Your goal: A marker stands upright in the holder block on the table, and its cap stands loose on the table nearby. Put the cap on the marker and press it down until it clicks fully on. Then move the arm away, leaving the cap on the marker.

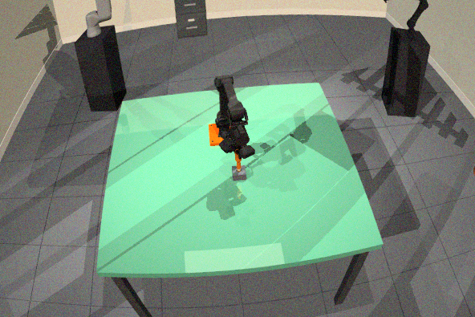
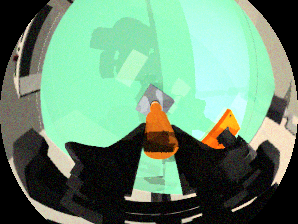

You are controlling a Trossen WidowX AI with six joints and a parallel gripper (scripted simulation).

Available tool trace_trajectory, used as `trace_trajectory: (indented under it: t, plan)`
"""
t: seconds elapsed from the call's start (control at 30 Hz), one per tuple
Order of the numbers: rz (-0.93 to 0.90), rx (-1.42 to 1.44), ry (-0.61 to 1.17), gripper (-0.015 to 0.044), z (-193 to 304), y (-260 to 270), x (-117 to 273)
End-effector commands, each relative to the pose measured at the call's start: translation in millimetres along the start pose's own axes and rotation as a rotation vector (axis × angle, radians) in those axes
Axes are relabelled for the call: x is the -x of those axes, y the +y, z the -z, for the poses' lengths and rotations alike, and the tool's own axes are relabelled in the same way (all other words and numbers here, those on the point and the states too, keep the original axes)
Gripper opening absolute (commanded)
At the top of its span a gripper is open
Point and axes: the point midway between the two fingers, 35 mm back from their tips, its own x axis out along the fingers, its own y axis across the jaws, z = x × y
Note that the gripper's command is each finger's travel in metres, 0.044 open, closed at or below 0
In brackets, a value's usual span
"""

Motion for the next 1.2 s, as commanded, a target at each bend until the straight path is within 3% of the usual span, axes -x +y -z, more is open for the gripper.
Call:
trace_trajectory:
  t: [0.0,1.17]
  plan:
    - [0.004,-0.003,0.004,0.0000,0.7,-0.4,-8.1]
    - [0.004,-0.003,0.004,0.0000,1.1,-1.7,-49.9]
